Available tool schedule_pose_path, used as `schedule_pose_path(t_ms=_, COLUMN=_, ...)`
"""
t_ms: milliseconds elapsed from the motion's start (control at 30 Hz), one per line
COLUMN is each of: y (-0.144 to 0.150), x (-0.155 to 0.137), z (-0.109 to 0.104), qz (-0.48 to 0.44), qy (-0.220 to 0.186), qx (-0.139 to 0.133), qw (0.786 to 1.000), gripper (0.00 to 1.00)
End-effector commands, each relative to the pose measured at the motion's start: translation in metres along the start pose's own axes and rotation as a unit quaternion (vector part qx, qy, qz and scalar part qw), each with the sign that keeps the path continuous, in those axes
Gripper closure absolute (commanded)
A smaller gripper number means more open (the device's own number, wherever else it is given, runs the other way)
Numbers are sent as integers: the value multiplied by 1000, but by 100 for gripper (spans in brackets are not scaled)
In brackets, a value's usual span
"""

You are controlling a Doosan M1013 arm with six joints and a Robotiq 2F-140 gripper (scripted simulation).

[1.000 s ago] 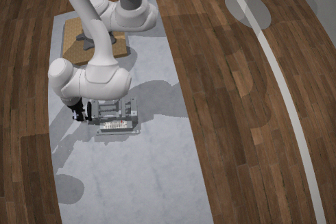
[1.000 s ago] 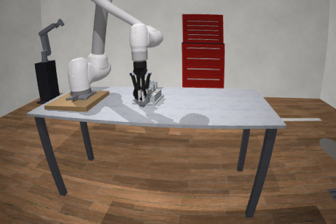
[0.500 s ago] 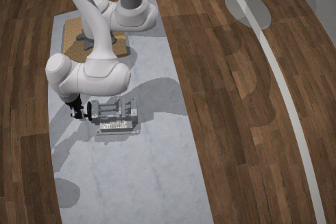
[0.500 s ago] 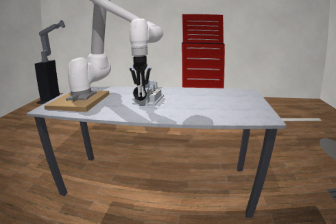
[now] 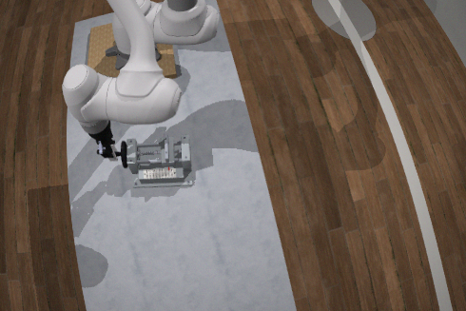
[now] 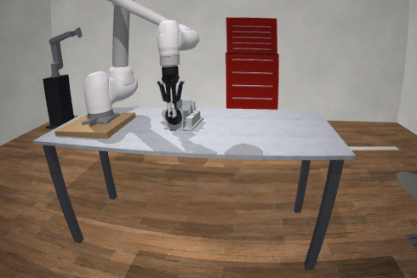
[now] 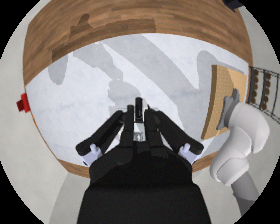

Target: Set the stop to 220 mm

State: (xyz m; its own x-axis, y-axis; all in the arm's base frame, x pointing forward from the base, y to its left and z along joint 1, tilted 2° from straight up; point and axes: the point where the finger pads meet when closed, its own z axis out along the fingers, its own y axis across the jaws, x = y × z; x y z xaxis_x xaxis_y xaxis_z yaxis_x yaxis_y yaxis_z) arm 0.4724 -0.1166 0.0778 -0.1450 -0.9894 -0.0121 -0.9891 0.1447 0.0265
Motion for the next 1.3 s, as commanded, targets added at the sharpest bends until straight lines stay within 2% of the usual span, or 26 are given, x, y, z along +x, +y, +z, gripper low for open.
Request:
schedule_pose_path(t_ms=0, y=8, x=0, z=-2, qz=0, qy=0, qx=-1, qw=1000, gripper=96)
schedule_pose_path(t_ms=400, y=31, x=0, z=7, qz=0, qy=0, qx=-1, qw=1000, gripper=96)
schedule_pose_path(t_ms=633, y=40, x=0, z=25, qz=0, qy=0, qx=-1, qw=1000, gripper=96)
schedule_pose_path(t_ms=900, y=38, x=0, z=41, qz=0, qy=0, qx=-1, qw=1000, gripper=96)
schedule_pose_path(t_ms=1267, y=29, x=0, z=53, qz=0, qy=0, qx=-1, qw=1000, gripper=96)
